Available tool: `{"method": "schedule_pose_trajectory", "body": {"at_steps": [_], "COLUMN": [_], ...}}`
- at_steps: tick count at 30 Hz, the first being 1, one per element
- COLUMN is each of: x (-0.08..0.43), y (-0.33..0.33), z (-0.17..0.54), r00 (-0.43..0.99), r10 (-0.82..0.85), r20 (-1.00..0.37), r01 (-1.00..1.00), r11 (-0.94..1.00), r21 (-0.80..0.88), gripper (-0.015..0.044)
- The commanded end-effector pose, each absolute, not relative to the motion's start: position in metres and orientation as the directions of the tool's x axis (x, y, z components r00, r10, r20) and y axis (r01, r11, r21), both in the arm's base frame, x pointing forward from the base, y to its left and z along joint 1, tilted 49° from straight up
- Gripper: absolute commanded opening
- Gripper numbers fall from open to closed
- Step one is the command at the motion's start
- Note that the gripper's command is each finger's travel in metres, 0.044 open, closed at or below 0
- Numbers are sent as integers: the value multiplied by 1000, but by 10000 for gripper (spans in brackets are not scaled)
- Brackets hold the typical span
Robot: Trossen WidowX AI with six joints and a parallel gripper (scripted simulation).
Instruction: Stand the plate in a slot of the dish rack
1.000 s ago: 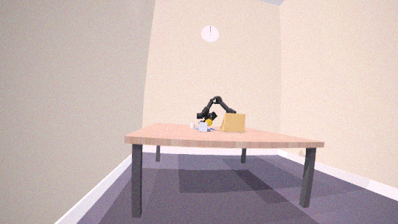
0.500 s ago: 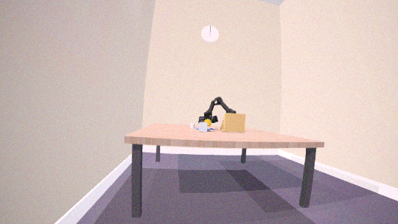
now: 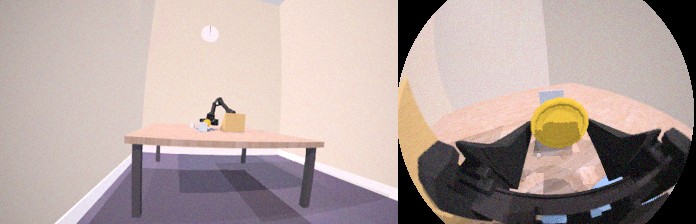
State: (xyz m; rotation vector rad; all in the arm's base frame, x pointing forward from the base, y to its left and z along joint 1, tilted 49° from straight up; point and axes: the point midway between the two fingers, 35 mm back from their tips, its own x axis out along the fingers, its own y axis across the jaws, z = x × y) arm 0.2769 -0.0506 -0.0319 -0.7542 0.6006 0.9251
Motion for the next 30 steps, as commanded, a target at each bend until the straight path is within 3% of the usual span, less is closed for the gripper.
{"method": "schedule_pose_trajectory", "body": {"at_steps": [1,30], "x": [275,292], "y": [-49,-32], "z": [-30,-52], "r00": [489,495], "r10": [485,479], "r20": [-724,-725], "r01": [-866,-862], "r11": [371,371], "r21": [-336,-345], "gripper": [0,0]}}
